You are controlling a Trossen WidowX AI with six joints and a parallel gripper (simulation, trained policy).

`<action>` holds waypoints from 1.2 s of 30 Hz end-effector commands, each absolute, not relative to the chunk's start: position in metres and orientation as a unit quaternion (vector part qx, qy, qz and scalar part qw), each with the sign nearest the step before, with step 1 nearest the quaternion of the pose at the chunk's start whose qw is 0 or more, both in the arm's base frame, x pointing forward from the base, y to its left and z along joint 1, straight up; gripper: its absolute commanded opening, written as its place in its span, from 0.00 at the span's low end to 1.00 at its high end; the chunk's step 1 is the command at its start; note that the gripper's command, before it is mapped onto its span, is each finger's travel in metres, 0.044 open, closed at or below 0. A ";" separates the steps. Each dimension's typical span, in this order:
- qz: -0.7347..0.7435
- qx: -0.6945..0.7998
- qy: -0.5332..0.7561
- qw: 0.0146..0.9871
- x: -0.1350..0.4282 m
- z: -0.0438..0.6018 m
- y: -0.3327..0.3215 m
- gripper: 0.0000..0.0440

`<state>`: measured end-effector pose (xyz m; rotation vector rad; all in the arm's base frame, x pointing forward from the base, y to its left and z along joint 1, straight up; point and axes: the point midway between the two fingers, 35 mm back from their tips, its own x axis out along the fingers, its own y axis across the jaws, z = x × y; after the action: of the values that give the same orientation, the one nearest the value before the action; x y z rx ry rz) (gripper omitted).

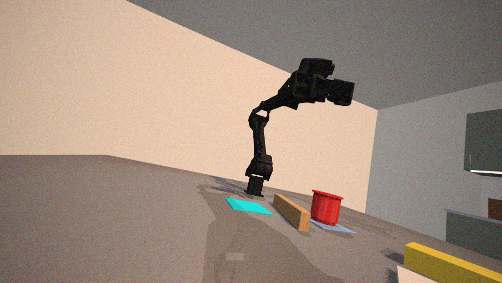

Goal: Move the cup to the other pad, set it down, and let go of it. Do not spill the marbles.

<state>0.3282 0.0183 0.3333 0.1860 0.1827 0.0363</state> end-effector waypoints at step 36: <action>-0.020 0.293 0.340 0.893 0.336 0.311 0.066 0.30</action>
<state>0.3349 0.0617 0.3153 0.5845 0.6663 -0.0297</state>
